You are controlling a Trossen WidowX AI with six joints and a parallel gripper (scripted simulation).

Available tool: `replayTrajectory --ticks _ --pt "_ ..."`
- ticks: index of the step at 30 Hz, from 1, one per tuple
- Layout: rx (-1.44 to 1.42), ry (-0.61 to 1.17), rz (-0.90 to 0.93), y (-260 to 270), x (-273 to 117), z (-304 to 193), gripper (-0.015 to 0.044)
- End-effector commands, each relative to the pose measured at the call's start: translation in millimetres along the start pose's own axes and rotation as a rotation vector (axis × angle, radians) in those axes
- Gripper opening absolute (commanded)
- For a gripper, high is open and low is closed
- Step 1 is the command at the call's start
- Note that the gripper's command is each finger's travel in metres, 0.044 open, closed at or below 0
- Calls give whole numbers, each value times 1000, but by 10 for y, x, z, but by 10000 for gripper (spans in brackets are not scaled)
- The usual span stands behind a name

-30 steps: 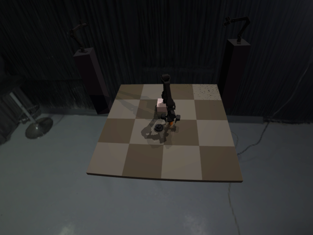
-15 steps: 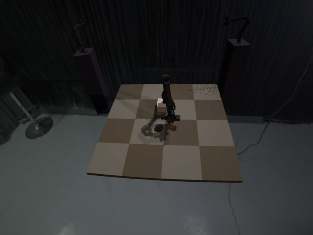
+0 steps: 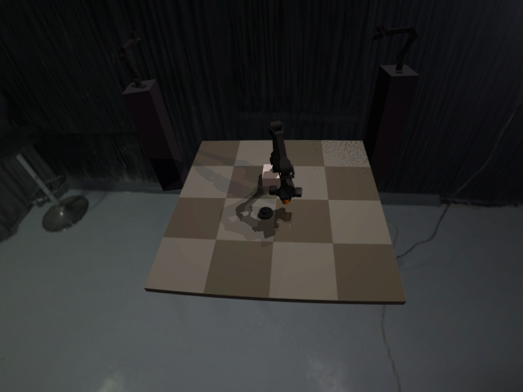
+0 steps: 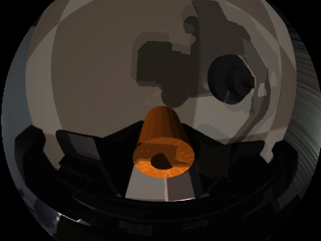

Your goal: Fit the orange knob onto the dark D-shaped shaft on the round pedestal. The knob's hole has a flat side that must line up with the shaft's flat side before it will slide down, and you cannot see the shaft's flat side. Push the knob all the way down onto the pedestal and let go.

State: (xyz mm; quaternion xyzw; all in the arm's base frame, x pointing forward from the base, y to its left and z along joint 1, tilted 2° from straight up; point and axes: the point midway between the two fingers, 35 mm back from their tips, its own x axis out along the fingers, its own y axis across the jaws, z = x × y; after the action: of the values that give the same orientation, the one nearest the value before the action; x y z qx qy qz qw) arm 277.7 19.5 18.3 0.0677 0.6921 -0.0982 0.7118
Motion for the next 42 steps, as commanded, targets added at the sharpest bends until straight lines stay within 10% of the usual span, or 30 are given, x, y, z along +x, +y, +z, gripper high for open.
replayTrajectory --ticks 1,11,42 --pt "10 -9 6 26 -346 18 0" --pt "26 6 12 23 -937 -97 0" --pt "43 2 10 -472 -697 347 0"
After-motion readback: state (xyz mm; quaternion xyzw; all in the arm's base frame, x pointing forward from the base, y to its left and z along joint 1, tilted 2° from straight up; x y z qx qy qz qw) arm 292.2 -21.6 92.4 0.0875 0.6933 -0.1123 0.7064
